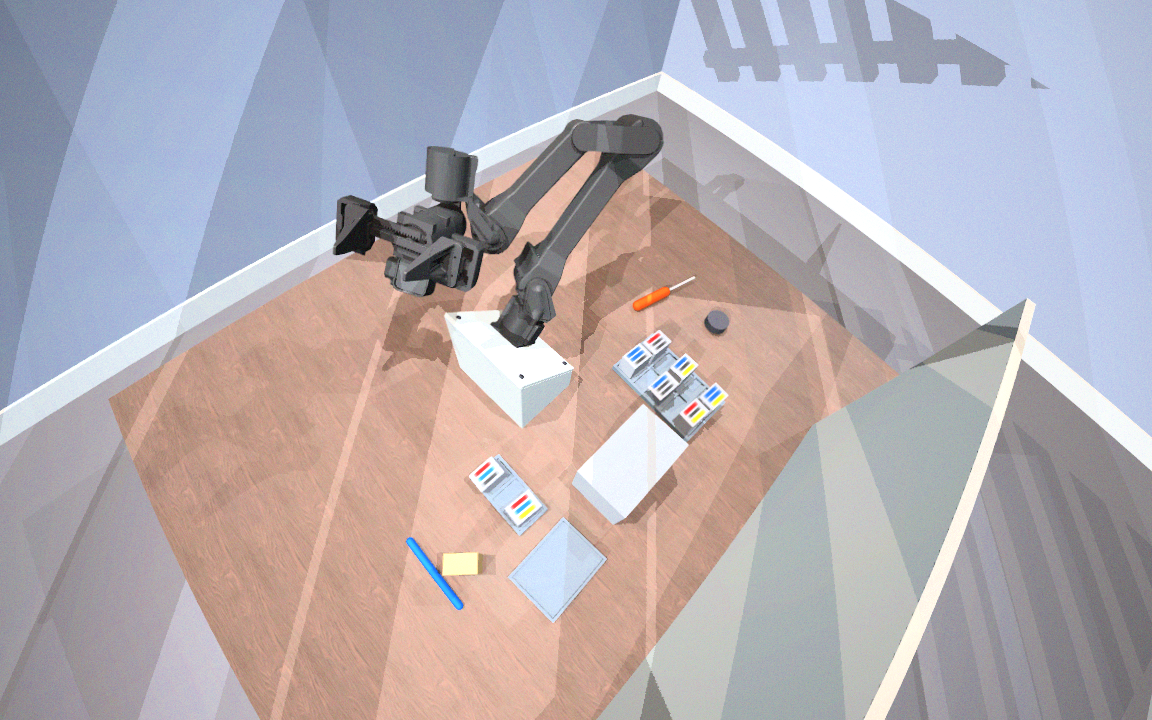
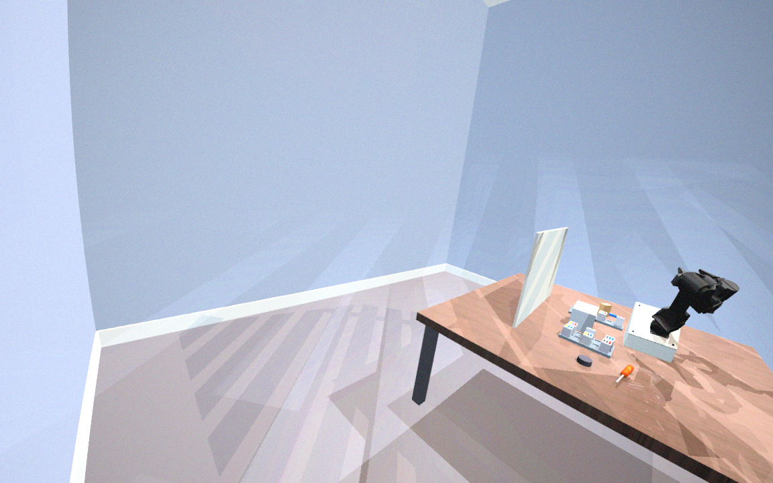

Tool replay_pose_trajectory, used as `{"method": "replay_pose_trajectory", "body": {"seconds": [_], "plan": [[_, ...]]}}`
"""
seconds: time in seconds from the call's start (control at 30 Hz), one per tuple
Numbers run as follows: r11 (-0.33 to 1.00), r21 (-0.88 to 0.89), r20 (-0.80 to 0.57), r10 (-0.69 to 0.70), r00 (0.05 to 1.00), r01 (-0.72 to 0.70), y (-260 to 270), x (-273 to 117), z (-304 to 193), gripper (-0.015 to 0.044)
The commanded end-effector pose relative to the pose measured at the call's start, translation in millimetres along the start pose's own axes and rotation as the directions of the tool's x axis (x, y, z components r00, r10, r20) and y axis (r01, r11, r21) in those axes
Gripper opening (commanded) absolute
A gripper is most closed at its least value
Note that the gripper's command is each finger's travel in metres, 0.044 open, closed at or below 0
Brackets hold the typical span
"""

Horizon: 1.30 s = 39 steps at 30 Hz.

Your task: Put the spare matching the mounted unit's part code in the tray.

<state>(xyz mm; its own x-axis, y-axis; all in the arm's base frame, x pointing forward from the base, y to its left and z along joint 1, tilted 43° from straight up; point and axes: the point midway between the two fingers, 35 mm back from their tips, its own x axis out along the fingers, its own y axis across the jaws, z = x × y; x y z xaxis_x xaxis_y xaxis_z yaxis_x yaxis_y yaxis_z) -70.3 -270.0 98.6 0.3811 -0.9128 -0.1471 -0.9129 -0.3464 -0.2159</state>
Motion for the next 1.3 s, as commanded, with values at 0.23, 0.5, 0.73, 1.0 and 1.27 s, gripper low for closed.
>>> {"method": "replay_pose_trajectory", "body": {"seconds": [0.23, 0.5, 0.73, 1.0, 1.27], "plan": [[1.000, -0.013, 0.018, -0.015, 1.000, 0.015, -3, 6, 3, 0.0440], [0.927, -0.298, 0.171, -0.182, 0.968, 0.227, -19, 64, 11, 0.0440], [0.606, -0.596, 0.403, -0.342, 0.849, 0.527, -66, 130, 28, 0.0440], [0.319, -0.671, 0.522, -0.437, 0.732, 0.669, -117, 157, 39, 0.0440], [-0.111, -0.691, 0.655, -0.515, 0.554, 0.714, -188, 174, 53, 0.0440]]}}
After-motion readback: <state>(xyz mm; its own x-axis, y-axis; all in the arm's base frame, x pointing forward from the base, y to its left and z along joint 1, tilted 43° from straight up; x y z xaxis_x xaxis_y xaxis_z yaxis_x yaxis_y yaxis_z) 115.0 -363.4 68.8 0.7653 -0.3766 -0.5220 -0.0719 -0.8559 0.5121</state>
